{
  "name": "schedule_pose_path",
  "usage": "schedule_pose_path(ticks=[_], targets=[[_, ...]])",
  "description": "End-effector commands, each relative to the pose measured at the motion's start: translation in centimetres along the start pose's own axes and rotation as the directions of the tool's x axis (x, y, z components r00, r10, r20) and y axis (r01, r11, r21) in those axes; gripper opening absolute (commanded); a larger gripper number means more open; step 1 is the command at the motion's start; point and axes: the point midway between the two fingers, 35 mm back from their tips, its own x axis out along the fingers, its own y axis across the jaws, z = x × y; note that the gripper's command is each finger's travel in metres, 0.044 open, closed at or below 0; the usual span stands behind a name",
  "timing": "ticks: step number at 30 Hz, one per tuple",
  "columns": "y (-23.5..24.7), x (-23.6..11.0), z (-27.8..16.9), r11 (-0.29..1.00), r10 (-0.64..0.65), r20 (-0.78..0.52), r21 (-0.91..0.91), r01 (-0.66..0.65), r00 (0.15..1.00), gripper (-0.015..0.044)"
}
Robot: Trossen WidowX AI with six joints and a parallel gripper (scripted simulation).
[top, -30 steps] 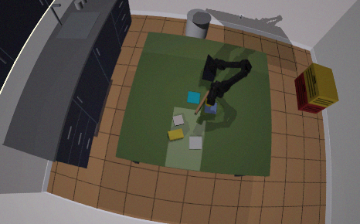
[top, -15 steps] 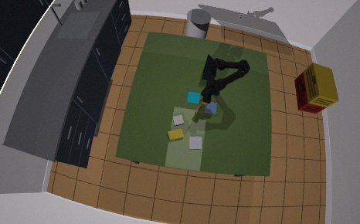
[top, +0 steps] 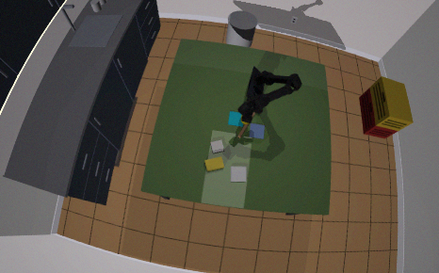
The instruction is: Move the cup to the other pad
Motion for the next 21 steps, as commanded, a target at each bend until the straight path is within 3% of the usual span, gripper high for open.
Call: schedule_pose_path(ticks=[1,21], targets=[[0.4,0.2,-1.1,1.0,0.009,-0.003,-0.002,-0.009,1.0,0.0],[2.0,0.2,-5.7,1.0,0.009,-0.005,-0.002,-0.009,1.0,0.0]])
